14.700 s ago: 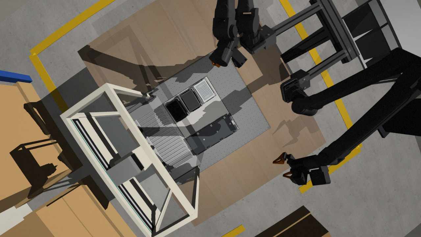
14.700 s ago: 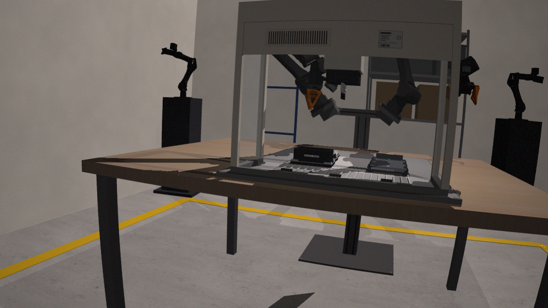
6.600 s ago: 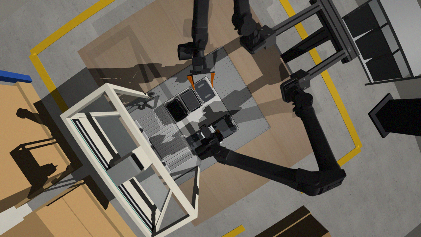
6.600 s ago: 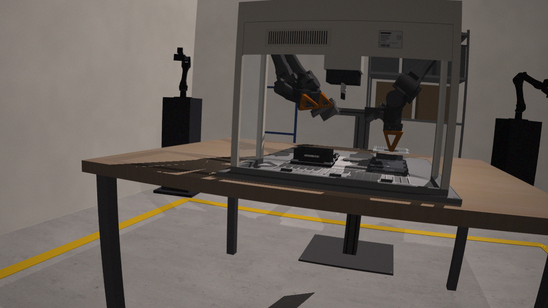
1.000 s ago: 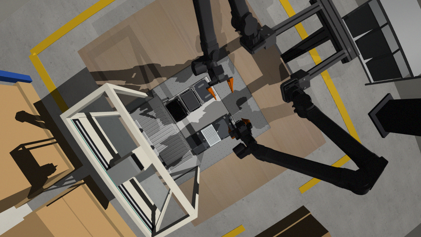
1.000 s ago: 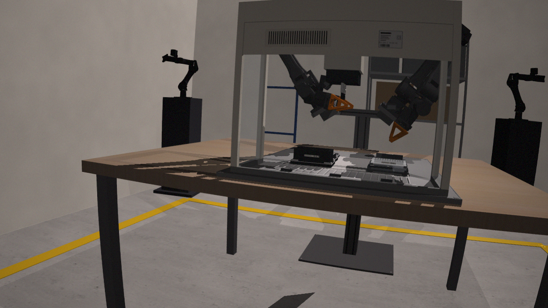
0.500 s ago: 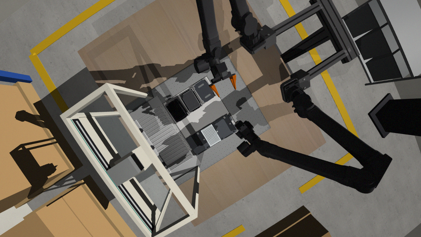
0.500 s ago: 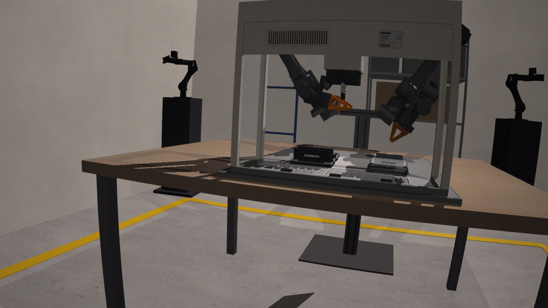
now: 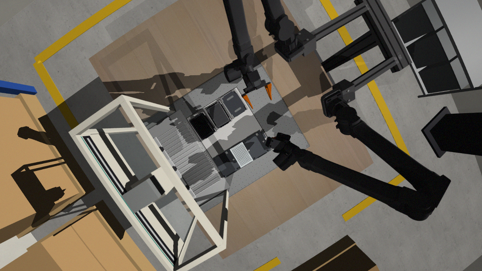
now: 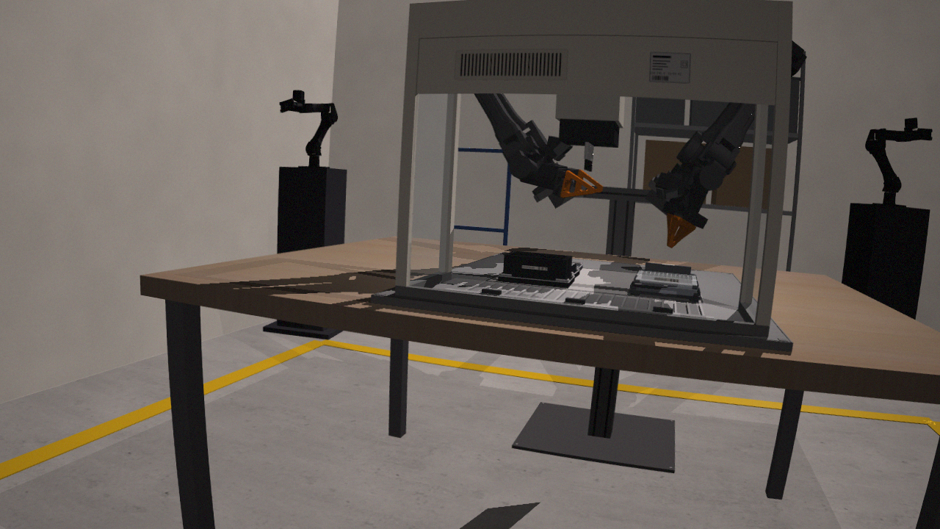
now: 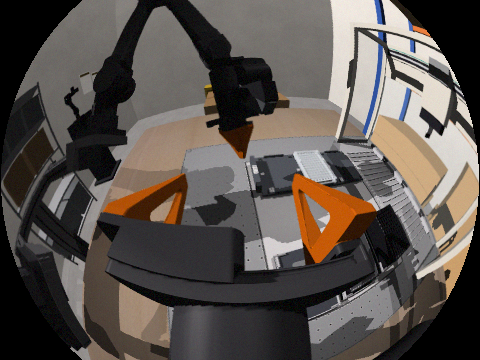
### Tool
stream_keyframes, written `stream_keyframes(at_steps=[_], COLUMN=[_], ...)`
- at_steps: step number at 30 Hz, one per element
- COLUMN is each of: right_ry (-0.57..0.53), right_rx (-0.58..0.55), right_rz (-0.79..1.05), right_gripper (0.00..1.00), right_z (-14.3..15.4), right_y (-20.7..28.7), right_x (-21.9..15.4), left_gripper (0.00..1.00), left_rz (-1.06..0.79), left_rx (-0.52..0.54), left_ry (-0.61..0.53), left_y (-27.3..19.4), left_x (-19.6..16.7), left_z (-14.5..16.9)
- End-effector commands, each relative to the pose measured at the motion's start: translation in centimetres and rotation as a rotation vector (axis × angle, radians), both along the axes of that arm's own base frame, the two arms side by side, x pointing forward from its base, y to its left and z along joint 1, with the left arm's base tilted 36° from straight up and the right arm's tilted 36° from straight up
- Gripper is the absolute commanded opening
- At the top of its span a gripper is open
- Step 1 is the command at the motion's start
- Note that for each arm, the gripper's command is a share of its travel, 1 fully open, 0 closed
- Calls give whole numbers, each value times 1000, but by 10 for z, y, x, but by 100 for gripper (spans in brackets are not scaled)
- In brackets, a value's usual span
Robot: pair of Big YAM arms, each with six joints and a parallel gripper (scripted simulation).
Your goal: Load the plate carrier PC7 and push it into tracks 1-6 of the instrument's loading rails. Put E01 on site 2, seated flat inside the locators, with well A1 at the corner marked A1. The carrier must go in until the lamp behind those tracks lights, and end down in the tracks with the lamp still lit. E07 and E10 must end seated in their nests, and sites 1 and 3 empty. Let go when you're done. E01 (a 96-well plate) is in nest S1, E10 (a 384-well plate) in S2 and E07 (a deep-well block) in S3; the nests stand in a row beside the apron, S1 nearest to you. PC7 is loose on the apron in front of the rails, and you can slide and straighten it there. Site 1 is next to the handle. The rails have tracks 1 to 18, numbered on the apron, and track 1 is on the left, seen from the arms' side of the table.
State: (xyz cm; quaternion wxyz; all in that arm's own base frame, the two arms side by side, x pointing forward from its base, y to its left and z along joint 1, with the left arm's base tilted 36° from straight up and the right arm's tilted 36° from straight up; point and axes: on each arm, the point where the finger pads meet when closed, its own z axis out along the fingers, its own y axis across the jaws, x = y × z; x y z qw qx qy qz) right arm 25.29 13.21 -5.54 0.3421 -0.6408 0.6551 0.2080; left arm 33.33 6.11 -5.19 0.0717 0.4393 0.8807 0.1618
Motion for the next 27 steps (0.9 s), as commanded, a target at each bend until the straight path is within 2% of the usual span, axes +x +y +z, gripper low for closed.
stream_keyframes(at_steps=[1, 16, 27], right_ry=[12, 56, 90], right_rx=[14, 44, 63], right_rz=[-33, -81, -116], right_gripper=[100, 100, 100], right_z=[-3, -11, -18], right_y=[-5, -13, -18], right_x=[5, 7, 5], left_gripper=[0, 0, 0], left_rz=[221, 742, 866], left_rx=[4, 85, 143], left_ry=[-72, -242, -278], left_y=[-9, -5, -2], left_x=[6, 5, 1], left_z=[-3, -8, -11])
